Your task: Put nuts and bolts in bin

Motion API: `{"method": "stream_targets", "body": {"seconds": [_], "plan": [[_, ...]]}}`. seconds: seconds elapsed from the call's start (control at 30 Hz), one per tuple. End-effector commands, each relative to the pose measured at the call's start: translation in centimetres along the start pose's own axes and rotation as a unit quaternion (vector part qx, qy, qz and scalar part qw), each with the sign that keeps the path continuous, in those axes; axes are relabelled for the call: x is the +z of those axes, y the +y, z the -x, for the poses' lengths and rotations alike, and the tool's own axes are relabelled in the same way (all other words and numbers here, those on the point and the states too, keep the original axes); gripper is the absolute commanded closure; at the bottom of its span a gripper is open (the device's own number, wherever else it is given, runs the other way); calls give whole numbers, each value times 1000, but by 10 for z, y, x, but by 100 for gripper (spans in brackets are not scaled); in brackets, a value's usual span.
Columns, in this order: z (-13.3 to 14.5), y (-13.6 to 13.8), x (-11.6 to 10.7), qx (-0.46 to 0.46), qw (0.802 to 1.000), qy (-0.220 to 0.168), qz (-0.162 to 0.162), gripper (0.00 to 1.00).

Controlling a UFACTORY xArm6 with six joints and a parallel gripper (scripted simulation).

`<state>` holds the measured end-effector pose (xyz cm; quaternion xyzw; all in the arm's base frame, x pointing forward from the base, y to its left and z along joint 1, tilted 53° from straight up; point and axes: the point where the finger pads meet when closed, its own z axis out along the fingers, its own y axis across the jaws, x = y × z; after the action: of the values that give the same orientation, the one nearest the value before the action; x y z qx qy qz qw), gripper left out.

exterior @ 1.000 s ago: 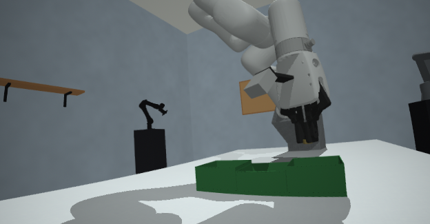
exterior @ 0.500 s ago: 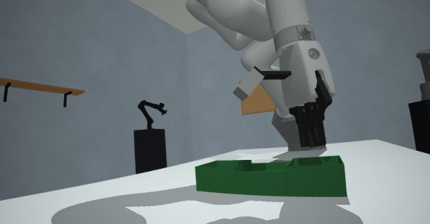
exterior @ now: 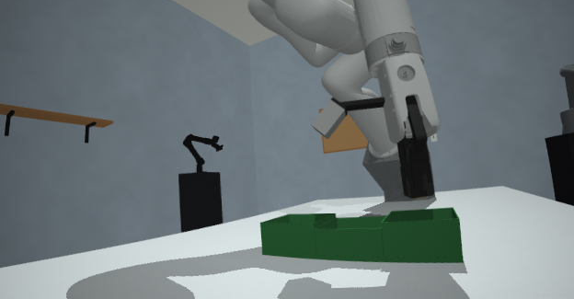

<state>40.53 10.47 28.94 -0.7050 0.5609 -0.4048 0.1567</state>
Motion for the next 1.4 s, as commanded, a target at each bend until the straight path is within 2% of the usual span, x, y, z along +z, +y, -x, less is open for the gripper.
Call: {"method": "stream_targets", "body": {"seconds": [0.0, 0.17, 0.8, 1.37], "plan": [[0, -1, -1, 78, 997, 8, -5, 100], [0, -1, -1, 130, 991, 14, -8, 100], [0, -1, 1, 130, 991, 14, -8, 100], [-1, -1, 31, 130, 991, 14, -8, 100]]}}
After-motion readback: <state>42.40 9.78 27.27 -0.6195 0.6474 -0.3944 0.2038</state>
